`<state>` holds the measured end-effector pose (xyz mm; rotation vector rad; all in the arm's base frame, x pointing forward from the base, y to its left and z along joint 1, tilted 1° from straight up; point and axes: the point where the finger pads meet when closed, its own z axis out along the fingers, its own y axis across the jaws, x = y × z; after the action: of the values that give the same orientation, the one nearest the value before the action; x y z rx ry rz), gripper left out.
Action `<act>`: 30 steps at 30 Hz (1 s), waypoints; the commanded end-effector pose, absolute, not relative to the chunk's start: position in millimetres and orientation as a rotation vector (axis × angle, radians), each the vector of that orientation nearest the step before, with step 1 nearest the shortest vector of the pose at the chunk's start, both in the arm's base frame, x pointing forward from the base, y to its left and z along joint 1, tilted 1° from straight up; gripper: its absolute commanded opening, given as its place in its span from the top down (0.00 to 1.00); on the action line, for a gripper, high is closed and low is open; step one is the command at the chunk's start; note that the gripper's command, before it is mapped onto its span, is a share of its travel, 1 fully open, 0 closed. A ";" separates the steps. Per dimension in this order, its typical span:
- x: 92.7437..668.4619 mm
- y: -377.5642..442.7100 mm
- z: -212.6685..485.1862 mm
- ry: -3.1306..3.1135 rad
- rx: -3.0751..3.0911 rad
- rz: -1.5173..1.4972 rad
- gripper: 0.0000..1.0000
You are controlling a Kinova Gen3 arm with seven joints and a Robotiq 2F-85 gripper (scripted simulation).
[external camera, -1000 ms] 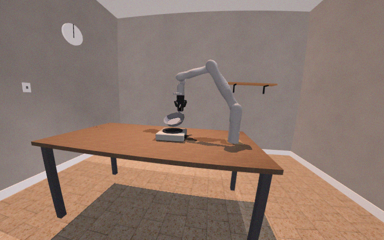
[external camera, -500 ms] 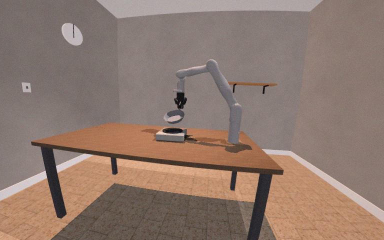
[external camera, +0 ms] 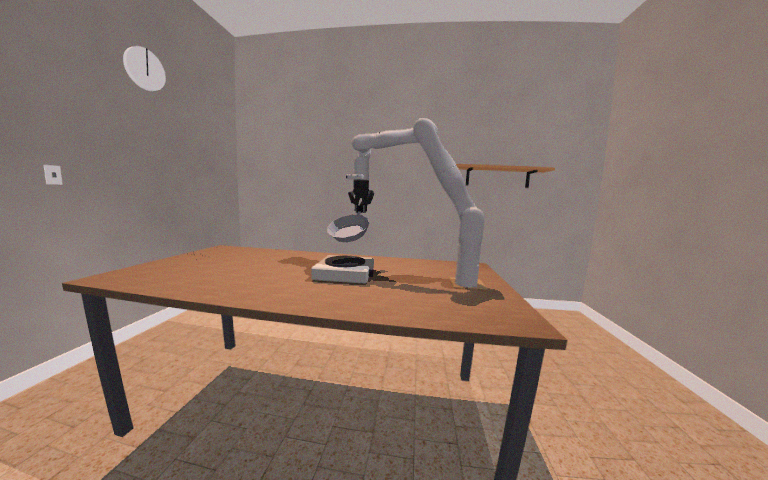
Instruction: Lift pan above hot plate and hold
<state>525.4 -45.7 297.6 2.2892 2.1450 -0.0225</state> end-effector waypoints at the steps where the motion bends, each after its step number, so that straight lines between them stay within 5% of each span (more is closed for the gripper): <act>1: 527.3 -45.7 304.4 2.141 2.285 -0.013 1.00; 30: 527.0 -45.2 342.3 2.141 2.285 -0.013 1.00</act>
<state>525.7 -45.2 338.7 2.2880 2.1441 -0.0199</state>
